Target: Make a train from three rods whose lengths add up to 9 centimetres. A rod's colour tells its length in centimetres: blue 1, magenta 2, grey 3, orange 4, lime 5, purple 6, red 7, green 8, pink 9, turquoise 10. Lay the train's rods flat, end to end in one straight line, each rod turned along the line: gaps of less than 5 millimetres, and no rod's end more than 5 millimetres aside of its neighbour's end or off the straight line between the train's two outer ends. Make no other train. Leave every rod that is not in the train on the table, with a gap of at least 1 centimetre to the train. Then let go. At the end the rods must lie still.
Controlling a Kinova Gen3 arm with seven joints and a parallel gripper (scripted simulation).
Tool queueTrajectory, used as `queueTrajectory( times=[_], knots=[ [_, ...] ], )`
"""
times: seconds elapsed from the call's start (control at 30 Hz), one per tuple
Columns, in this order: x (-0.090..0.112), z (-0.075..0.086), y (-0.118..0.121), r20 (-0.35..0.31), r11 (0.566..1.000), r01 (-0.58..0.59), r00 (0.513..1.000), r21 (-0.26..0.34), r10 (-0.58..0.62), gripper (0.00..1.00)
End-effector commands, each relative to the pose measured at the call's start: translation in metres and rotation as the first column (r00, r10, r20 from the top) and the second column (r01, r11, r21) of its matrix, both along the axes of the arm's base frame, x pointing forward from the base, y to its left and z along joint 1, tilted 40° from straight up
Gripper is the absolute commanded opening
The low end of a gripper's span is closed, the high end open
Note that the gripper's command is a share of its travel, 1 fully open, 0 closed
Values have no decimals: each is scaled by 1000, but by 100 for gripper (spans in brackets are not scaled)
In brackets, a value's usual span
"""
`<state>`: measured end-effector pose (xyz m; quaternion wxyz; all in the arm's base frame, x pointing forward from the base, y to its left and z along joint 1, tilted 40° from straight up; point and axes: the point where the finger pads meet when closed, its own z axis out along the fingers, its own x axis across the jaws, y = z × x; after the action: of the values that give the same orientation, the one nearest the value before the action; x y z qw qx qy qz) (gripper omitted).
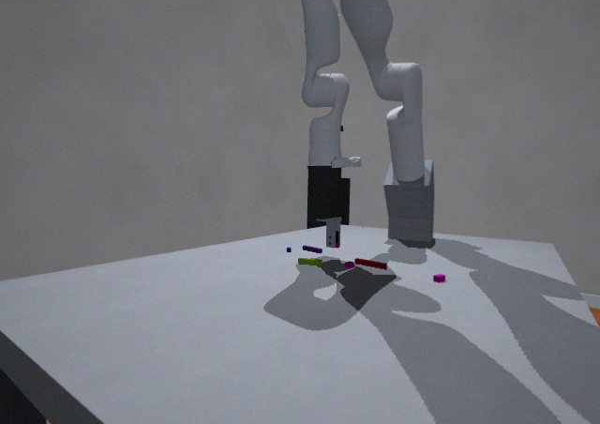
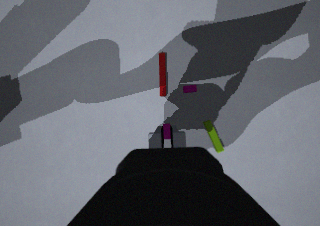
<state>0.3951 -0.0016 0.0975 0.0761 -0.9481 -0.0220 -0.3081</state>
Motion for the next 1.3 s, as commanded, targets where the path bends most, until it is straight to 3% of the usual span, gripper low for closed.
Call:
queueTrajectory(
  times=[0.0, 0.43, 1.27],
  knots=[
    [0, 12, -2, 16, 1000, 2, 1000, 2, -2, 24],
    [-21, 38, -8, 18, 1000, 5, 1000, -1, -5, 24],
    [-36, 57, -12, 22, 1000, 9, 1000, -4, -9, 24]
  ],
)
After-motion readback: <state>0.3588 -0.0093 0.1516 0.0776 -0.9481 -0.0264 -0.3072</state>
